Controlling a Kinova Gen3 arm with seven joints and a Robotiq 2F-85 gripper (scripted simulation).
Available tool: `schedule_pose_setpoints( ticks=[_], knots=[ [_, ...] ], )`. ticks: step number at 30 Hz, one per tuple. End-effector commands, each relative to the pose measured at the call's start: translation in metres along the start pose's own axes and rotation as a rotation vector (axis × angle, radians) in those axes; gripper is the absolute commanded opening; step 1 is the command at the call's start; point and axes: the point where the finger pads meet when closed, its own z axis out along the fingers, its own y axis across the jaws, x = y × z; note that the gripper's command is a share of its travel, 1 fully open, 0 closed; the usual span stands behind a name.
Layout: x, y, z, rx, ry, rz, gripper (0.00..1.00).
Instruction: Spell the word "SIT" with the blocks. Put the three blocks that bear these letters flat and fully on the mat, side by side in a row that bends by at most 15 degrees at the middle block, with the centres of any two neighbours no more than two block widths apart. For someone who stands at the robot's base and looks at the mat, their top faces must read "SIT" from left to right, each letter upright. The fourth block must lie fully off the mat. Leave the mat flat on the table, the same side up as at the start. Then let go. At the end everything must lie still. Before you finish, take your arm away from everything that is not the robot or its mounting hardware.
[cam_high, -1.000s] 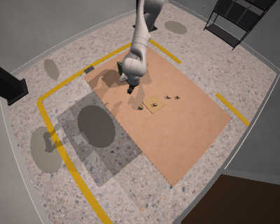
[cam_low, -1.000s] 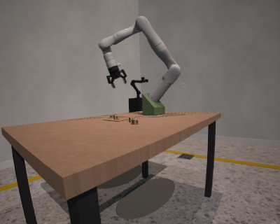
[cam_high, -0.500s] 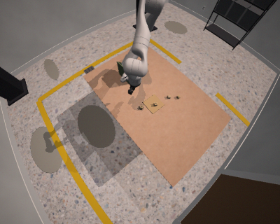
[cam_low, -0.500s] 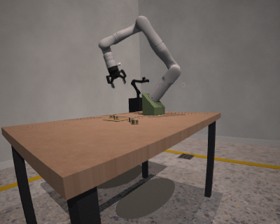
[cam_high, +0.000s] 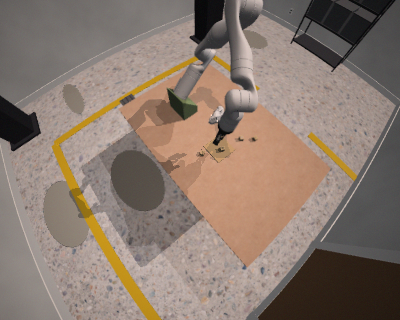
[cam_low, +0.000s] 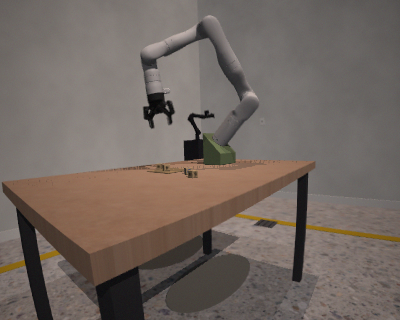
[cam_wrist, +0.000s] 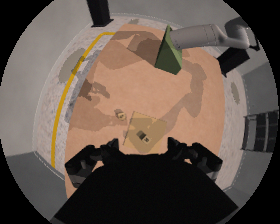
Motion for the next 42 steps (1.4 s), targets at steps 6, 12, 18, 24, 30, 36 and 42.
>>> schedule_pose_setpoints(
  ticks=[6,12,18,24,30,36,42],
  knots=[
    [-0.121,0.077,0.025,0.092,-0.037,-0.003,1.0],
    [-0.154,0.107,0.036,0.103,-0.066,0.013,1.0],
    [-0.205,0.166,0.058,0.106,-0.117,0.039,1.0],
    [-0.205,0.166,0.058,0.106,-0.117,0.039,1.0],
    [-0.212,0.175,0.061,0.105,-0.124,0.043,1.0],
    [-0.217,0.183,0.064,0.104,-0.131,0.046,1.0],
    [-0.222,0.19,0.066,0.103,-0.136,0.049,1.0]
  ],
)
